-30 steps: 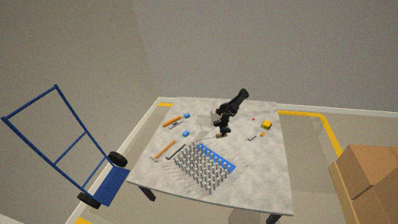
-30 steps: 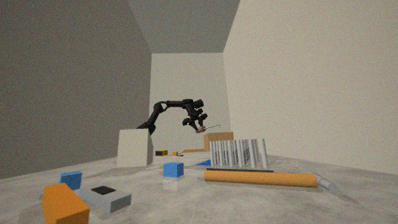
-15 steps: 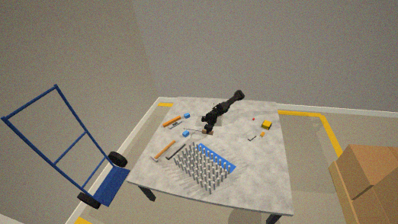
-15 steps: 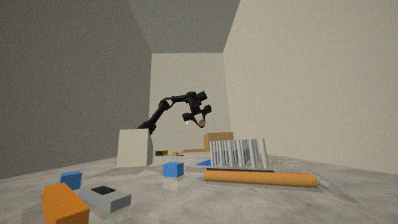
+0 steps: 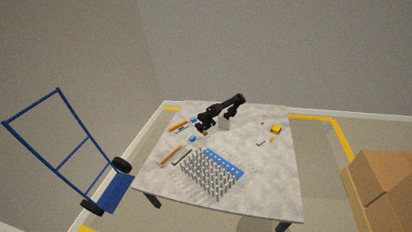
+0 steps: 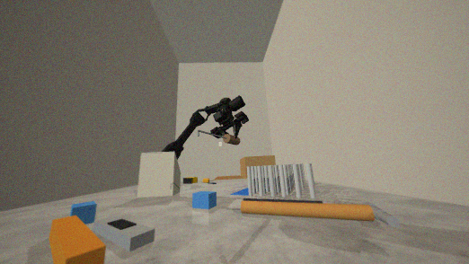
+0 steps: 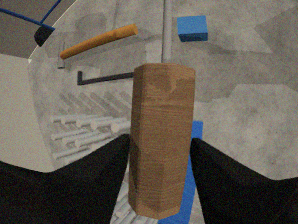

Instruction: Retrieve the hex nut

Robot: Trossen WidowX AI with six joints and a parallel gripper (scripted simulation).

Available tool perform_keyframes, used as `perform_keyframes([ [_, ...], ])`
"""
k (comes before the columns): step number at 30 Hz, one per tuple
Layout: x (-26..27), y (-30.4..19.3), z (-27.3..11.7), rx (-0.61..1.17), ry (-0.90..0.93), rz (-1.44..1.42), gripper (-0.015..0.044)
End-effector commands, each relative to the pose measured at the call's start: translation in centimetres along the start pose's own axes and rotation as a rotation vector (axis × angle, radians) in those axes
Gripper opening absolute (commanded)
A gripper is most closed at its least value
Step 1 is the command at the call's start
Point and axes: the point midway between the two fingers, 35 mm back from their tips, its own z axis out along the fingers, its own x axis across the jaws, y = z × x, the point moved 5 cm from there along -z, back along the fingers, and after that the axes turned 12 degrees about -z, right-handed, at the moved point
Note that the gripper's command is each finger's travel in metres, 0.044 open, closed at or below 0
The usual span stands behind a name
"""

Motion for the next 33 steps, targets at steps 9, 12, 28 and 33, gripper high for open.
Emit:
perform_keyframes([
  [9, -0.8, 9.2, 2.7, -0.093, -0.125, 0.393, 0.0],
  [12, -1.4, 11.2, 3.5, -0.106, -0.157, 0.484, 0.0],
  [28, -6.0, 20.8, 7.4, -0.22, -0.333, 0.916, 0.0],
  [33, -8.0, 23.3, 8.7, -0.261, -0.392, 1.038, 0.0],
])
